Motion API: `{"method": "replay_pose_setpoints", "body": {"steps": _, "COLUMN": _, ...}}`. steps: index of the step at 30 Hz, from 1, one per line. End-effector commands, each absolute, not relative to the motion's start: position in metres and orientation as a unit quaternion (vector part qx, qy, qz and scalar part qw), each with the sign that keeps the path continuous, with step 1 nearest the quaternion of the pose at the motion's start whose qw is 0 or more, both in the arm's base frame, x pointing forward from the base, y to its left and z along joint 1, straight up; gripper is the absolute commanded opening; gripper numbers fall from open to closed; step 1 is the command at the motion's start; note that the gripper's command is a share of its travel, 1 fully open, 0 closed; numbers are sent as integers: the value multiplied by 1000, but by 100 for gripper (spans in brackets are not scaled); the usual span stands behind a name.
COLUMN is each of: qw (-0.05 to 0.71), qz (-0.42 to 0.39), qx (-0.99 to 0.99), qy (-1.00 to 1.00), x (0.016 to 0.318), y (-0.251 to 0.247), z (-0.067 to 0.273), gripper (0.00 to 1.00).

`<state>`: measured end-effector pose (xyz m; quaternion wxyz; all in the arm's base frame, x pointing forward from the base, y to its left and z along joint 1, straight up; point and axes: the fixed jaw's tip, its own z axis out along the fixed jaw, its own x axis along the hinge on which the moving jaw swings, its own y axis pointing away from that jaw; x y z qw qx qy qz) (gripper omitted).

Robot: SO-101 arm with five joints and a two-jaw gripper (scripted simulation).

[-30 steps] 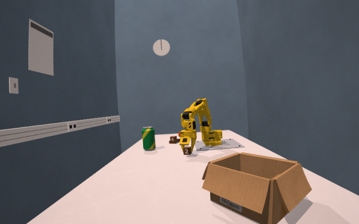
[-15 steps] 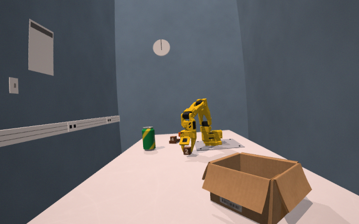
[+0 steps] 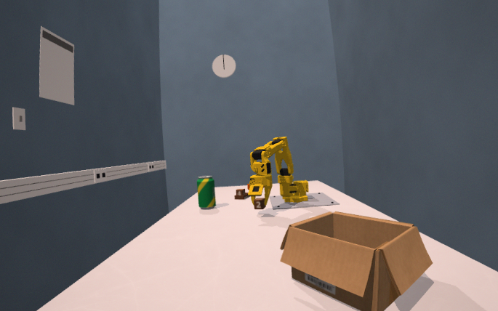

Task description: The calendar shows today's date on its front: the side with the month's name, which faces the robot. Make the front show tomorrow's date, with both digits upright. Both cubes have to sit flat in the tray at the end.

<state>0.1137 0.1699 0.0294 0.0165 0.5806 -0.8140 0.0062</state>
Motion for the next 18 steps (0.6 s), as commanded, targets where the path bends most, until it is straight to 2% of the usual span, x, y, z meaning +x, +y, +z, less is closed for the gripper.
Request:
{"method": "replay_pose_setpoints", "body": {"steps": 1, "qw": 5, "qz": 2, "qx": 581, "qy": -814, "x": 114, "y": 173, "z": 45, "gripper": 0}}
{"method": "replay_pose_setpoints", "body": {"steps": 8, "qw": 5, "qz": 2, "qx": 581, "qy": -814, "x": 112, "y": 172, "z": 59, "gripper": 0}}
{"method": "replay_pose_setpoints", "body": {"steps": 18, "qw": 5, "qz": 2, "qx": 581, "qy": -814, "x": 112, "y": 172, "z": 61, "gripper": 0}}
